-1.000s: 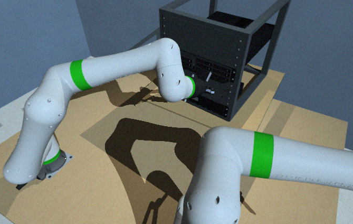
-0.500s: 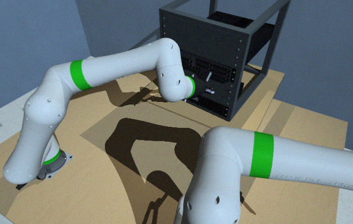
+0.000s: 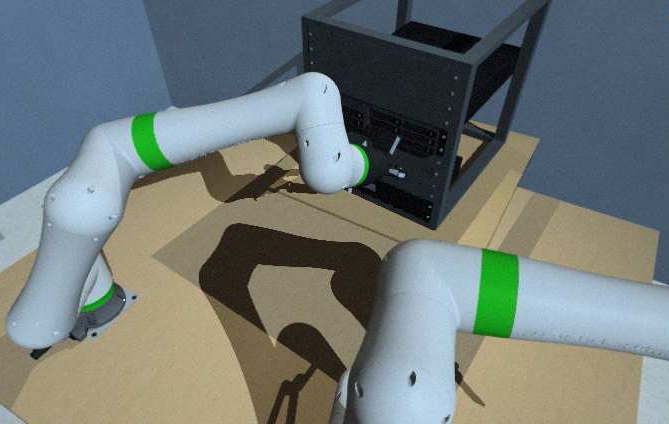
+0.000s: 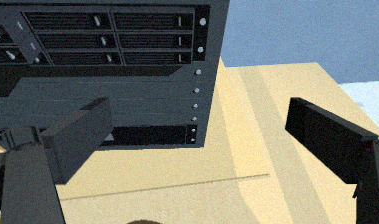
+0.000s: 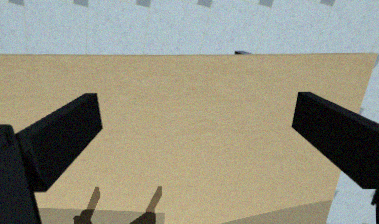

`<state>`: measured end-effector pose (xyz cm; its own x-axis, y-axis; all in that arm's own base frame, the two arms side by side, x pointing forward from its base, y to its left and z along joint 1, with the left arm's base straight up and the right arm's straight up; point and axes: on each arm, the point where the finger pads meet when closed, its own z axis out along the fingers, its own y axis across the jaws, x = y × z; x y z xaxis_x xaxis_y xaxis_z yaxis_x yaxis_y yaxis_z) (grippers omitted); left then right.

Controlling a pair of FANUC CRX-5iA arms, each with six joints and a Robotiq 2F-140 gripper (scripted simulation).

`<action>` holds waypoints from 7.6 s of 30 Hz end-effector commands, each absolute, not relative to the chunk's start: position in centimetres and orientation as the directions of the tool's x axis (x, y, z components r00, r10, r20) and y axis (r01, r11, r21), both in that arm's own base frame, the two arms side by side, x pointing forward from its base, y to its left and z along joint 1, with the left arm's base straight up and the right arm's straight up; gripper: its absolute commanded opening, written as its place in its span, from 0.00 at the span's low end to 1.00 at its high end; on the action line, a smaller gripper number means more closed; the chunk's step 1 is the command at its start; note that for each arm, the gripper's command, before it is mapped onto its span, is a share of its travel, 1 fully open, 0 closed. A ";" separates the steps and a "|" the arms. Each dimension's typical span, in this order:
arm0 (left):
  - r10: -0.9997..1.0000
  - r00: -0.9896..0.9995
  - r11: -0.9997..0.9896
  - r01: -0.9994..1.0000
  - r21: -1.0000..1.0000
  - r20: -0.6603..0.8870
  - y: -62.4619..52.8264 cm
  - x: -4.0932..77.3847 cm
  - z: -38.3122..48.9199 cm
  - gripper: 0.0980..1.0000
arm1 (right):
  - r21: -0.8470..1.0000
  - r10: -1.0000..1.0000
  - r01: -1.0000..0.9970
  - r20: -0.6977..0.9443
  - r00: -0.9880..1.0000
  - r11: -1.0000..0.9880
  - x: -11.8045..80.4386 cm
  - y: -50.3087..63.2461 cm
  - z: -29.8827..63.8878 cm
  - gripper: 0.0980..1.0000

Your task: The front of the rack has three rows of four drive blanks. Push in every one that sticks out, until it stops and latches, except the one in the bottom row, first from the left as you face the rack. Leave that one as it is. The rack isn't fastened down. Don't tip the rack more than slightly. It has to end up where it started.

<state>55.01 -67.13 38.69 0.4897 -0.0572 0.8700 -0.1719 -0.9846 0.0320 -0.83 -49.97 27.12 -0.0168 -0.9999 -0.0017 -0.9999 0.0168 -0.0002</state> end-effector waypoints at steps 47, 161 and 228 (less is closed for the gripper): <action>-0.898 0.028 -0.438 -0.141 -0.888 0.438 -42.2 54.8 37.3 1.00 | 0.000 -1.000 -1.000 0.000 -0.017 0.017 -0.8 -50.0 27.2 1.00; -0.993 -0.122 0.000 0.000 -1.000 0.000 -31.9 56.3 35.5 1.00 | 0.000 -1.000 -1.000 0.000 -0.017 0.017 -0.8 -50.0 27.2 1.00; -0.993 -0.122 0.000 0.000 -1.000 0.000 -31.9 56.3 35.5 1.00 | 0.000 -1.000 -1.000 0.000 -0.017 0.017 -0.8 -50.0 27.2 1.00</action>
